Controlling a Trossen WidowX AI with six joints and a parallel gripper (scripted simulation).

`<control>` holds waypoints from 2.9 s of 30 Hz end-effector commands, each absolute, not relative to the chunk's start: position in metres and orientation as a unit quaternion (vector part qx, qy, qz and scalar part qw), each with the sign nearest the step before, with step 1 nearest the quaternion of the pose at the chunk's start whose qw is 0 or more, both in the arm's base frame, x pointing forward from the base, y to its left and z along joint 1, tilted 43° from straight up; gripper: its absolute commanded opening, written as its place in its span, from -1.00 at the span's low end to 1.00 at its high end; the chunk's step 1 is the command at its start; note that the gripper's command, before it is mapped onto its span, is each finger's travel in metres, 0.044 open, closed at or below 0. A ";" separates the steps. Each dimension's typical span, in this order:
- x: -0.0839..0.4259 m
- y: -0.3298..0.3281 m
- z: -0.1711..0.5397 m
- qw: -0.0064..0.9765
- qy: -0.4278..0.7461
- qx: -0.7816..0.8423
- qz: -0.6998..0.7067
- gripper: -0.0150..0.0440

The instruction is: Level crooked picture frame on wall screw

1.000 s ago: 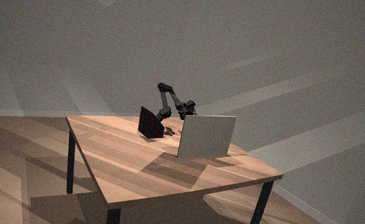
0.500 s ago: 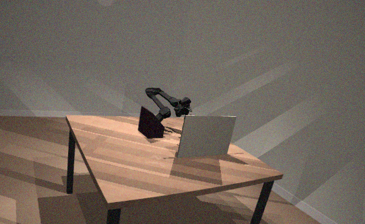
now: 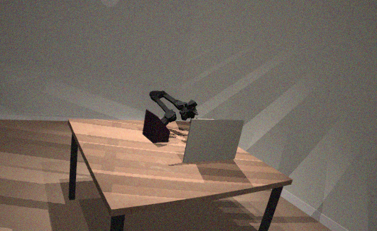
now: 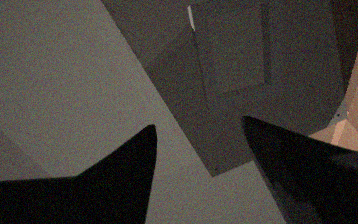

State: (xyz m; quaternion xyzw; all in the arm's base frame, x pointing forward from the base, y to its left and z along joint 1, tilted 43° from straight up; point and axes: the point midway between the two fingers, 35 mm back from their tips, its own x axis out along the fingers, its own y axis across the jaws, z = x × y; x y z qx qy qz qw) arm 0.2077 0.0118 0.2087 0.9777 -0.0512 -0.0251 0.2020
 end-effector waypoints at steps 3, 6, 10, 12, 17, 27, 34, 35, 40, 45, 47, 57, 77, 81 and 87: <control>0.208 0.011 0.208 0.201 -0.053 0.978 -0.026 0.39; 0.208 0.011 0.208 0.201 -0.053 0.978 -0.026 0.39; 0.208 0.011 0.208 0.201 -0.053 0.978 -0.026 0.39; 0.208 0.011 0.208 0.201 -0.053 0.978 -0.026 0.39; 0.208 0.011 0.208 0.201 -0.053 0.978 -0.026 0.39; 0.208 0.011 0.208 0.201 -0.053 0.978 -0.026 0.39; 0.208 0.011 0.208 0.201 -0.053 0.978 -0.026 0.39; 0.208 0.011 0.208 0.201 -0.053 0.978 -0.026 0.39; 0.208 0.011 0.208 0.201 -0.053 0.978 -0.026 0.39; 0.208 0.011 0.208 0.201 -0.053 0.978 -0.026 0.39; 0.208 0.011 0.208 0.201 -0.053 0.978 -0.026 0.39; 0.208 0.011 0.208 0.201 -0.053 0.978 -0.026 0.39; 0.235 0.022 0.207 0.227 -0.051 0.972 -0.026 0.39; 0.255 0.028 0.200 0.245 -0.051 0.968 -0.027 0.39; 0.277 0.034 0.187 0.269 -0.051 0.961 -0.028 0.39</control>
